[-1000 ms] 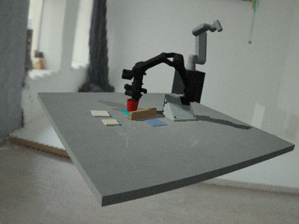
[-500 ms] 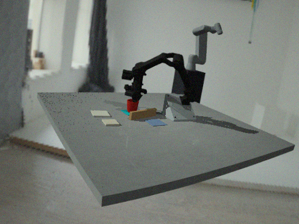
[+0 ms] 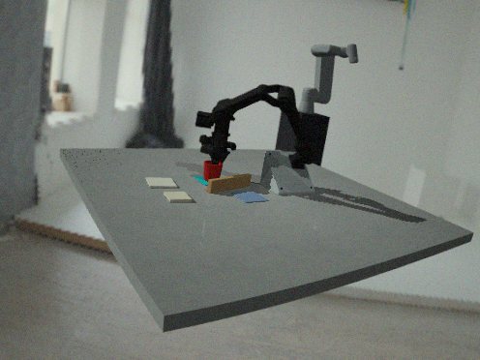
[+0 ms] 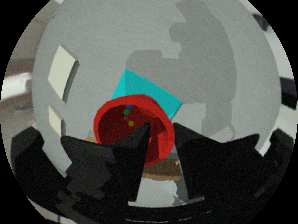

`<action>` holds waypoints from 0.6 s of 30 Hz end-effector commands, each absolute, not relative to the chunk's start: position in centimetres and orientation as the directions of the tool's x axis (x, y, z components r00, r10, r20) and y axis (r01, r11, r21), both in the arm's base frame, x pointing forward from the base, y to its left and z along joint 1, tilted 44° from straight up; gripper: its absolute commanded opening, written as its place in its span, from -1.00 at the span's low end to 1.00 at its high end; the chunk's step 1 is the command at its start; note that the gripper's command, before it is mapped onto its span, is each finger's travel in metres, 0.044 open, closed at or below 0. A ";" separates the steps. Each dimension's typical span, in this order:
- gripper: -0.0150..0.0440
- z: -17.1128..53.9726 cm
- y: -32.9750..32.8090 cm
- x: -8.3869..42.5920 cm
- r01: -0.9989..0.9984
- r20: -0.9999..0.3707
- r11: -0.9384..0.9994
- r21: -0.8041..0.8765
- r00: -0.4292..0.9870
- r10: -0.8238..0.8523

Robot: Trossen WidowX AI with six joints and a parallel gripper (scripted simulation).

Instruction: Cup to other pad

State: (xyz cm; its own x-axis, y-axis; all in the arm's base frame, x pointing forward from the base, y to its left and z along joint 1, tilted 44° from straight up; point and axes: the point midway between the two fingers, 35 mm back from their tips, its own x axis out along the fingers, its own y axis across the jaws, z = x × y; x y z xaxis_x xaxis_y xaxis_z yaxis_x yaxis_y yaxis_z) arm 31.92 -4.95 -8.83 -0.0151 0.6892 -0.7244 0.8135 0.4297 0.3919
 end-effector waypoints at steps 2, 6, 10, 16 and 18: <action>-0.06 -8.3 -5.6 32.0 0.811 -0.727 0.432 0.393 -0.014 0.687; -0.06 -7.8 -6.1 32.0 0.812 -0.727 0.432 0.393 -0.013 0.687; -0.06 -7.2 -6.6 32.1 0.812 -0.727 0.431 0.393 -0.013 0.687; -0.06 -6.5 -7.3 32.1 0.813 -0.727 0.430 0.392 -0.013 0.687; -0.06 -6.3 -7.5 32.1 0.813 -0.727 0.430 0.392 -0.013 0.687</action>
State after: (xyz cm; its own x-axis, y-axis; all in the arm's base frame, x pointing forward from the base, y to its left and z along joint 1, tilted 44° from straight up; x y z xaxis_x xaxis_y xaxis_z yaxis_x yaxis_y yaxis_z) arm 32.06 -7.09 -6.65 -0.0128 0.6897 -0.7240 0.8154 0.4263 0.3916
